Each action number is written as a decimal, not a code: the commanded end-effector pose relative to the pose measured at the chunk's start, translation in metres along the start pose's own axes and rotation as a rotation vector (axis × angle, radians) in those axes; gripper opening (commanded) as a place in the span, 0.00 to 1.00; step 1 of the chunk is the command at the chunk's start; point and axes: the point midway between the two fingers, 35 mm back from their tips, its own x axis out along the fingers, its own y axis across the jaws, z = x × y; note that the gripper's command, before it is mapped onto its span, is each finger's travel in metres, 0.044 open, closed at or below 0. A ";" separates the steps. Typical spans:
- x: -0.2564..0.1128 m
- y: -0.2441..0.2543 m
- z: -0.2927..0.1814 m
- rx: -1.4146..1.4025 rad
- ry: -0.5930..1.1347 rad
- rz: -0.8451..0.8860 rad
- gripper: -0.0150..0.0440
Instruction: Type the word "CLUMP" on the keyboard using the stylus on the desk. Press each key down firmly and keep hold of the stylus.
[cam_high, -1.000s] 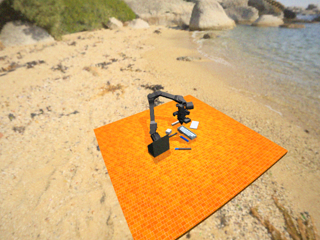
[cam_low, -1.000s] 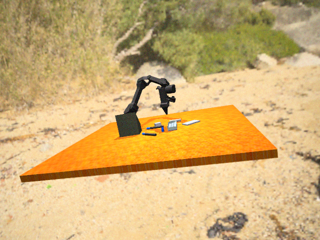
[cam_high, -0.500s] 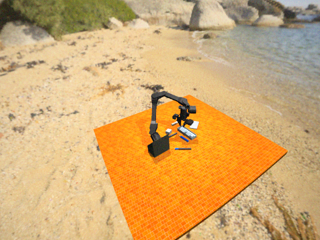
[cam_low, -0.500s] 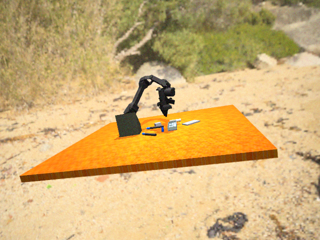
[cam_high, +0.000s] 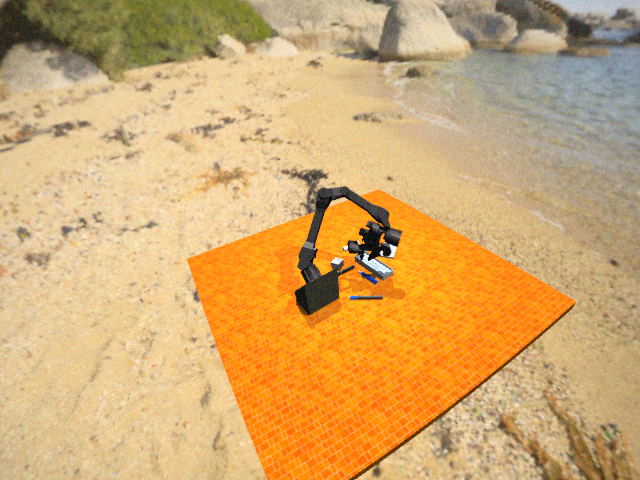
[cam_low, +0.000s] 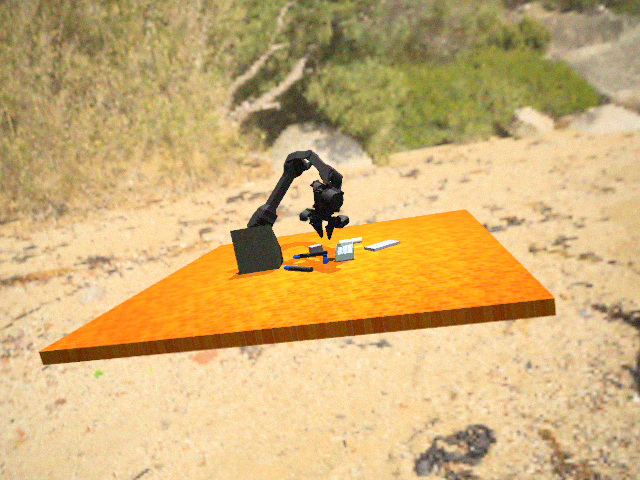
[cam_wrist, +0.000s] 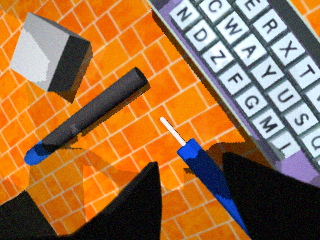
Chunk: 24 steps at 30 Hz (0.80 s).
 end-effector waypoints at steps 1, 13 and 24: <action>0.002 -0.005 -0.032 -0.587 -0.212 0.006 0.51; 0.002 -0.006 -0.036 -0.648 -0.227 -0.002 0.51; 0.006 -0.008 -0.037 -0.649 -0.228 -0.002 0.51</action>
